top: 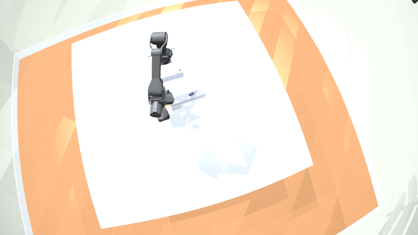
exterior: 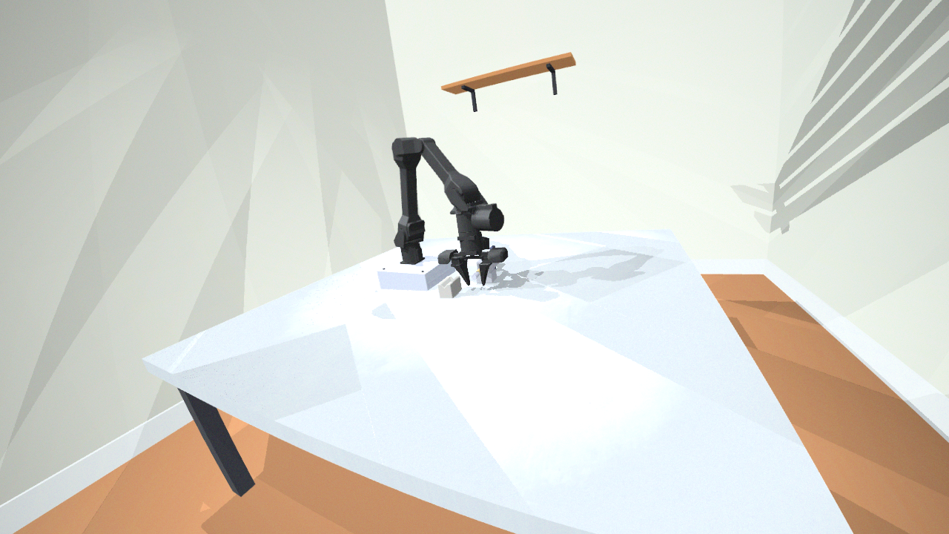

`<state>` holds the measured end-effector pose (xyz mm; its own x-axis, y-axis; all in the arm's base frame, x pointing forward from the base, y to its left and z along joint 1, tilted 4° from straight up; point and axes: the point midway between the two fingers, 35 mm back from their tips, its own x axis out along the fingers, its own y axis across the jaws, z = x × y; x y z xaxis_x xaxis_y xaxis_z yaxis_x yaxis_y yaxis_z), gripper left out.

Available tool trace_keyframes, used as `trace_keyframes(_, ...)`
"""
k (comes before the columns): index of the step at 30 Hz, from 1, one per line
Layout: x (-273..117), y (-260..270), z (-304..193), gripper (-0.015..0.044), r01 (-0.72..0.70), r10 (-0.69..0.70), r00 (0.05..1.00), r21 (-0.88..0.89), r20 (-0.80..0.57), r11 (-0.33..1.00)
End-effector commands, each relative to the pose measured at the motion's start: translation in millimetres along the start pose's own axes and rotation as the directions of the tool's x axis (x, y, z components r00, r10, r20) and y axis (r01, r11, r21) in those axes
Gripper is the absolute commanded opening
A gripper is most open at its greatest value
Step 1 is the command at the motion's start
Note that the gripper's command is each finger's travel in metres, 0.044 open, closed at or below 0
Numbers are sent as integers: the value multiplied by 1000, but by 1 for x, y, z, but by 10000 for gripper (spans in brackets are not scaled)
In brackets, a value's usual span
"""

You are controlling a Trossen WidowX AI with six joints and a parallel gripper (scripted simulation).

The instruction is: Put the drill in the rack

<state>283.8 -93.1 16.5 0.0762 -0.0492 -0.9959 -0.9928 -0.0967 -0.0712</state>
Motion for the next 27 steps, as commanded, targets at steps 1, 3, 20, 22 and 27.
trace_keyframes(1,0,0,0,289,0,0,1000,2,0,1000)
trace_keyframes(3,0,0,1,341,1,-1,1000,0,0,1000)
trace_keyframes(20,5,0,13,440,3,-3,1000,-2,2,1000)
trace_keyframes(22,5,0,14,440,3,-3,1000,-2,2,1000)
trace_keyframes(27,6,0,17,440,3,-3,1000,-2,3,1000)
